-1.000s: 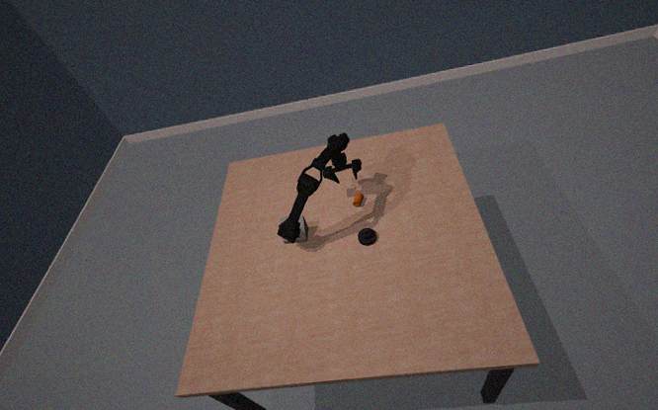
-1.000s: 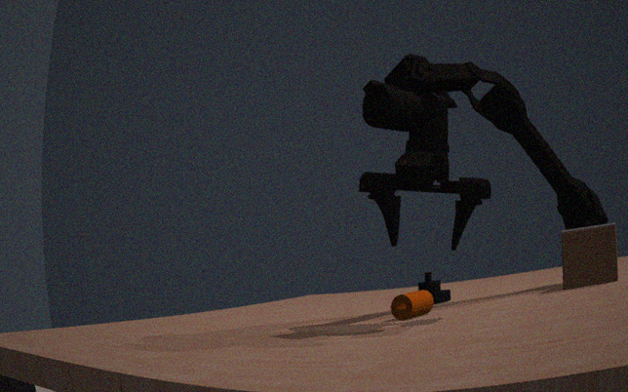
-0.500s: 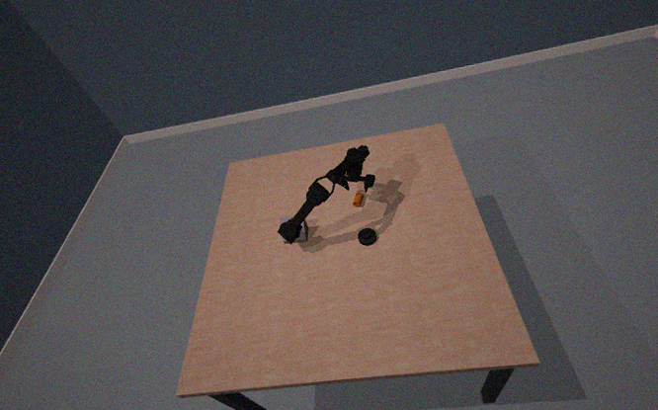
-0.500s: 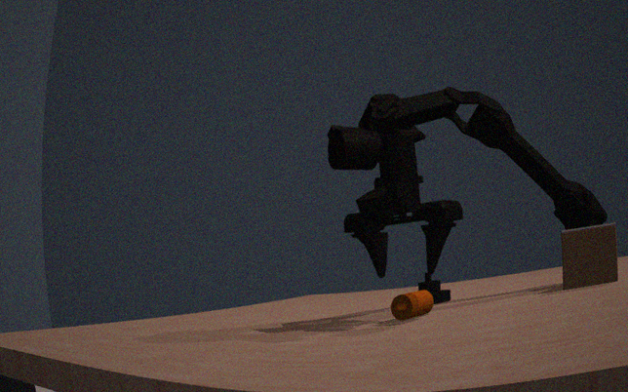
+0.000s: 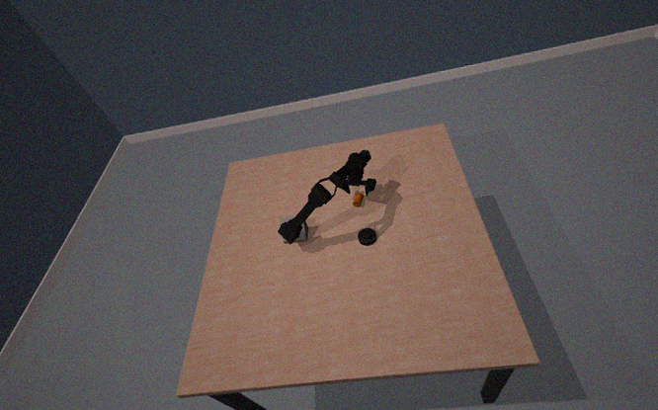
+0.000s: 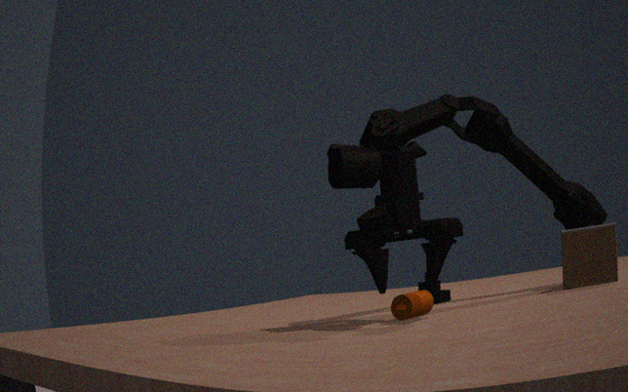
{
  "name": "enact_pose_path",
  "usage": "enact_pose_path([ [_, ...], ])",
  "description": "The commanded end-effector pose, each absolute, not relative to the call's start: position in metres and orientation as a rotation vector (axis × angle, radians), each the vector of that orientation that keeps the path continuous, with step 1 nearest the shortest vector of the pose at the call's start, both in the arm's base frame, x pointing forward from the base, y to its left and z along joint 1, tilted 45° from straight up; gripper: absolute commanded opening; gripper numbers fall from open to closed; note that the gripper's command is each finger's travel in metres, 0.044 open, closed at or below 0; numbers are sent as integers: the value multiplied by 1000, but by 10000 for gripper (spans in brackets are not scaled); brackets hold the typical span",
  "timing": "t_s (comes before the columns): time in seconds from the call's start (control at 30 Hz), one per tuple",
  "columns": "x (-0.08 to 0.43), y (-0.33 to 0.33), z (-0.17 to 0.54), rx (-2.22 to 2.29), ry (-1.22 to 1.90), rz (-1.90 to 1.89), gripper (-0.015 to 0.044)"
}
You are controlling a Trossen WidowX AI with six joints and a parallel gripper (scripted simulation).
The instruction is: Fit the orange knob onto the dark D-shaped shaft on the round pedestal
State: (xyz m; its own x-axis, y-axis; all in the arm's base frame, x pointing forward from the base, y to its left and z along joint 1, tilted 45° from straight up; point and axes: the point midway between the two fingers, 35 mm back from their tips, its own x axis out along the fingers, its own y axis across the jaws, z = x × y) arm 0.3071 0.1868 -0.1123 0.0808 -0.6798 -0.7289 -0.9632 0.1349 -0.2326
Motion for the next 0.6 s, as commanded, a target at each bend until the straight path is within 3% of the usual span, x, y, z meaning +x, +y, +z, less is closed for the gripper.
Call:
enact_pose_path([
  [0.0,308,181,-118,-1617,1664,480,440],
  [0.57,310,163,-135,-1618,1664,478,440],
])
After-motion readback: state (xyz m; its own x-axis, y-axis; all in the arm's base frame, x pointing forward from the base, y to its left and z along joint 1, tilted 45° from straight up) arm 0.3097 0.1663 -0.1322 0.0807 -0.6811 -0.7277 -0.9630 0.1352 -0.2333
